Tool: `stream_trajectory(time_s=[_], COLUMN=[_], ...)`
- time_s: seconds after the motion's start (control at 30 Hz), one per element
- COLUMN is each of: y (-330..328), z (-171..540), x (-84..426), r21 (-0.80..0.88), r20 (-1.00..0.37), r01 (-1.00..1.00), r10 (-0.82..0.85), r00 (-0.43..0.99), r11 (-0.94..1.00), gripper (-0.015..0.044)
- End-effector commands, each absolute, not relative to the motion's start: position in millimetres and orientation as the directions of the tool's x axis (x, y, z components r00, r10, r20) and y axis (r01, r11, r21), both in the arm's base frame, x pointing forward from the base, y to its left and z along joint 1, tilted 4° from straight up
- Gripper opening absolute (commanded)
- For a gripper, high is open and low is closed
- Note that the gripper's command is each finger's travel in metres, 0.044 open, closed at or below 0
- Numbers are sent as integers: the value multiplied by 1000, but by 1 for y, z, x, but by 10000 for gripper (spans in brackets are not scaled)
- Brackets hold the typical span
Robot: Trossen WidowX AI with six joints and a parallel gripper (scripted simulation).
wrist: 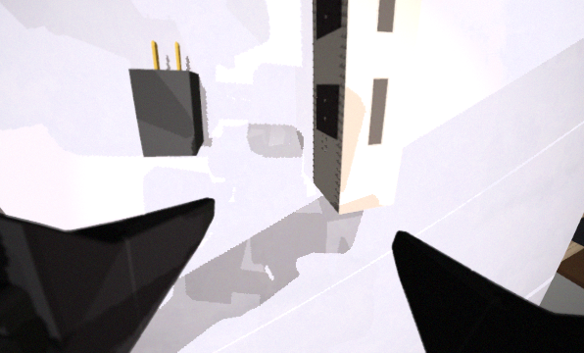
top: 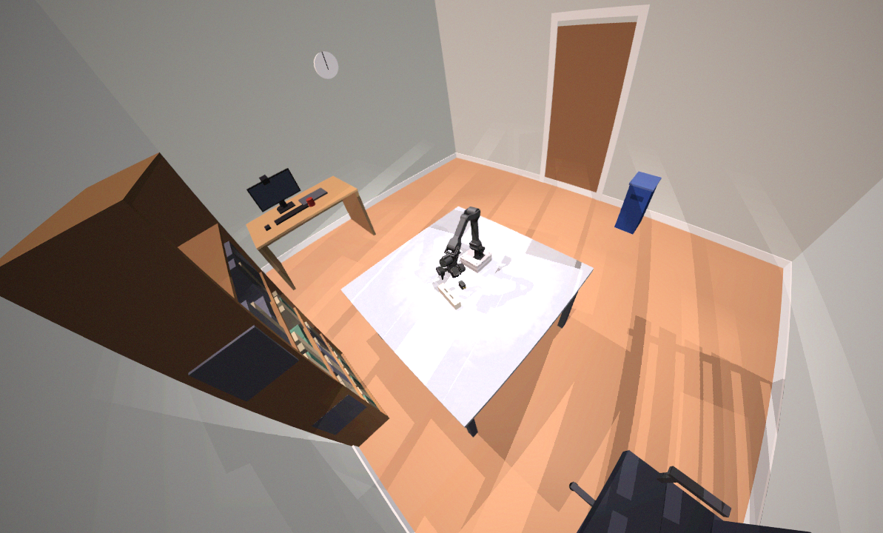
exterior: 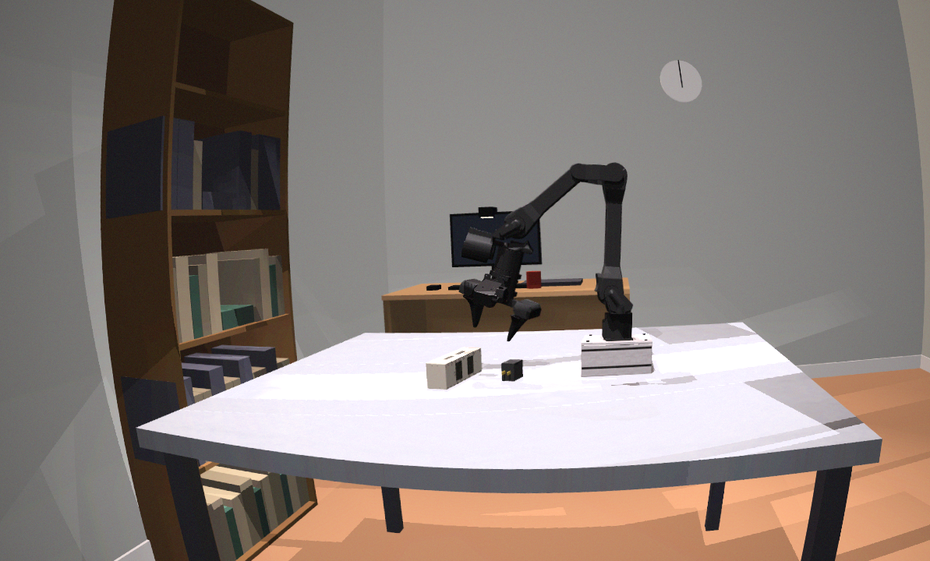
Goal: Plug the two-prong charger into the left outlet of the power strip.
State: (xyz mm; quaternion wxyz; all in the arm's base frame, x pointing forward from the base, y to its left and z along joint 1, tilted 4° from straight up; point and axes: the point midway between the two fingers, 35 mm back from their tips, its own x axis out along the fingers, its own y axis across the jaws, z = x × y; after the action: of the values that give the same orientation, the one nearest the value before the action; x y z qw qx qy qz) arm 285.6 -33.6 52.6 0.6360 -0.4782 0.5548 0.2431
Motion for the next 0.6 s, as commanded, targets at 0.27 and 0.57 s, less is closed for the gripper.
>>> stream_trajectory(time_s=[0.27,0.57], y=[16,25], z=[32,27], x=[255,247], r21=[-73,-17], r20=[-991,-992], r01=[-921,-928], r10=[-132,-123], r00=[24,-32], r11=[383,373], gripper=[440,440])
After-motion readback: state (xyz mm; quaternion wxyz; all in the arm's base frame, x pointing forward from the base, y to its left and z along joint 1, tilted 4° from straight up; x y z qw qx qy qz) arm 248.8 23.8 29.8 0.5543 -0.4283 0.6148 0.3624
